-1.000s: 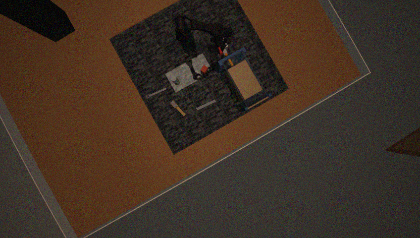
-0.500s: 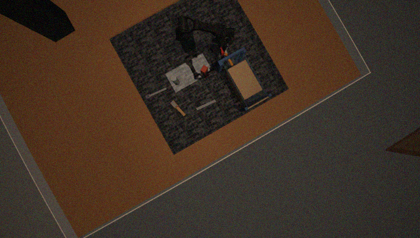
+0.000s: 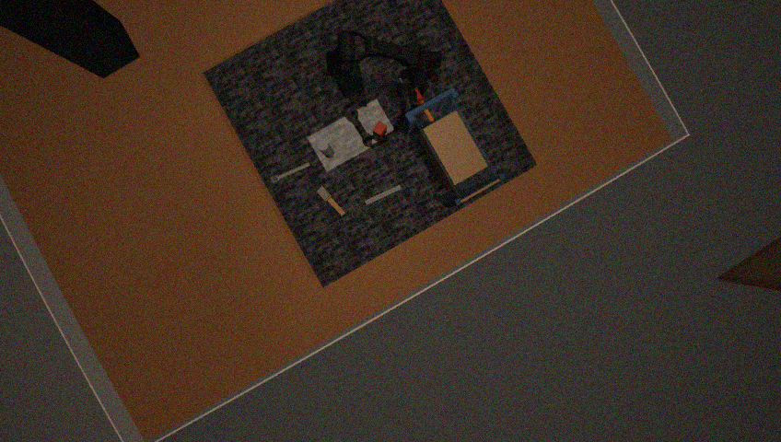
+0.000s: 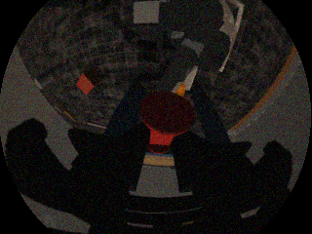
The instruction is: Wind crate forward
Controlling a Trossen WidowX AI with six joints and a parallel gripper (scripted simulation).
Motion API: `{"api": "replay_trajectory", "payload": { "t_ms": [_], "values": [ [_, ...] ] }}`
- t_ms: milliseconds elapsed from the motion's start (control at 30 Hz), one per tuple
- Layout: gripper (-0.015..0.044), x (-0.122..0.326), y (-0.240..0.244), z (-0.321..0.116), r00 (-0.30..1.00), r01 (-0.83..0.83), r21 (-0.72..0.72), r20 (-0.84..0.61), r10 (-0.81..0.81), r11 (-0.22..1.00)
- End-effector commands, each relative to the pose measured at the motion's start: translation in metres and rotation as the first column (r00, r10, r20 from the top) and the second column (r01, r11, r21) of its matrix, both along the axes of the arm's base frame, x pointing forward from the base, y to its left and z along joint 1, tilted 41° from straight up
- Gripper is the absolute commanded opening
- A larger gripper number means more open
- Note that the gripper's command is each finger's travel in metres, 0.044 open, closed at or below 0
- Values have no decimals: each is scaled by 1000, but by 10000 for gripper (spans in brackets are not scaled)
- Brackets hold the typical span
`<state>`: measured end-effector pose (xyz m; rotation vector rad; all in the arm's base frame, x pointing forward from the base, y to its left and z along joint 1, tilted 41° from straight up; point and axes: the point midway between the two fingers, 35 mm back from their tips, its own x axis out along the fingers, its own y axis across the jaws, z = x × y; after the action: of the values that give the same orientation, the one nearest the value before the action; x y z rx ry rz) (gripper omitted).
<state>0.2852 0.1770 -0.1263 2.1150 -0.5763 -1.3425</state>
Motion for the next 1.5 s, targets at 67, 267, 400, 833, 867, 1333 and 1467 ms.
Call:
{"api": "replay_trajectory", "payload": {
  "t_ms": [67,267,400,833,867,1333,1467],
  "values": [
    [0,3,9,-10,1000,9,22,4,-10,1000],
    [0,4,15,-15,1000,9,23,4,-10,1000],
    [0,4,19,-18,1000,9,23,4,-10,1000],
    [0,4,32,-29,1000,9,24,4,-10,1000],
    [0,4,33,-29,1000,9,24,4,-10,1000],
    [0,0,47,-40,1000,9,26,4,-10,1000],
    [0,-1,50,-43,1000,9,26,4,-10,1000]
  ]
}}
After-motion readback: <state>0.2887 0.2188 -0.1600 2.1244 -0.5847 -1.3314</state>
